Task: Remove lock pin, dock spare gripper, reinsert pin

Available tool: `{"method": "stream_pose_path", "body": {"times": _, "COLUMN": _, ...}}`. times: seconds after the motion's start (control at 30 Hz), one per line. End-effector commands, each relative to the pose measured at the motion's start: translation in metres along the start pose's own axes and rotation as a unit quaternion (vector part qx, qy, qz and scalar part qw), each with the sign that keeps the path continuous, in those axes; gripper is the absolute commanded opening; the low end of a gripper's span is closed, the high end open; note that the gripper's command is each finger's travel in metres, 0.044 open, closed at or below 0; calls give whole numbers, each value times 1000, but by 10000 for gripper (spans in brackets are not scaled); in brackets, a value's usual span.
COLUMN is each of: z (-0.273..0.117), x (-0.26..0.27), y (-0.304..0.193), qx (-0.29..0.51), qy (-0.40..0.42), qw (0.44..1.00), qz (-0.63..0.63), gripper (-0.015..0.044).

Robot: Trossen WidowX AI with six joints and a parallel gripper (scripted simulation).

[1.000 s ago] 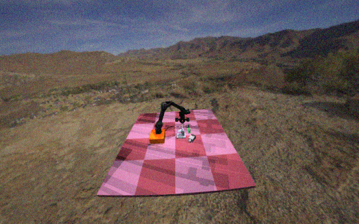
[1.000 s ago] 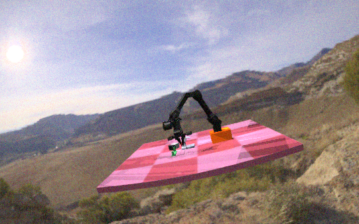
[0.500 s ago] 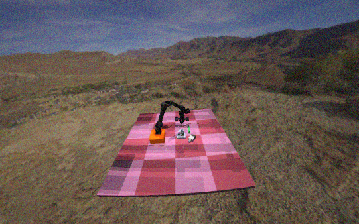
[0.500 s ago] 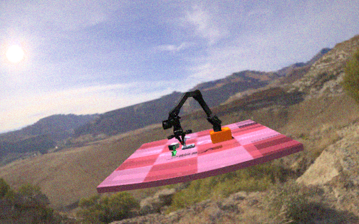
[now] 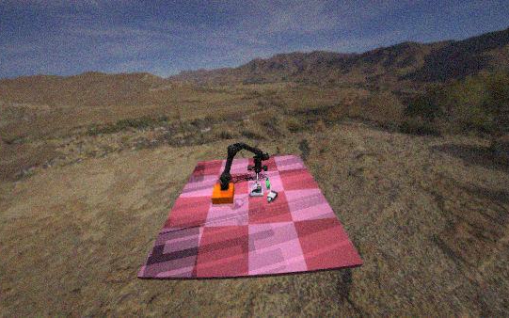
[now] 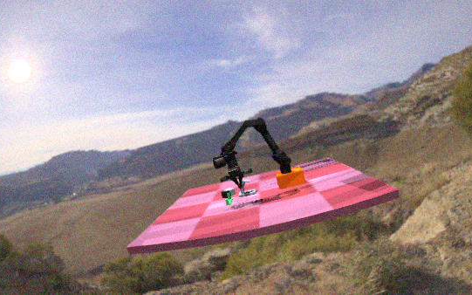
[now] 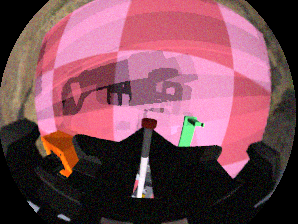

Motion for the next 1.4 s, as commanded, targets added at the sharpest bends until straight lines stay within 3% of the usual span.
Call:
{"method": "stream_pose_path", "body": {"times": 0.0, "z": 1, "x": 0, "y": 0, "qx": 0, "qy": 1, "qw": 1000, "qz": 0, "gripper": 0}}
{"method": "stream_pose_path", "body": {"times": 1.37, "z": -15, "x": -80, "y": 66, "qx": -2, "qy": -3, "qw": 1000, "qz": -10, "gripper": 0}}
Point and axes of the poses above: the point midway between the two fingers, 35 mm back from their tips, its own z axis out along the fingers, its own x axis across the jaws, y = z × x, the point moved 4 cm from there along -z, back along the fingers, and after that the axes turned 12 degrees about z, right-handed, at the moved point
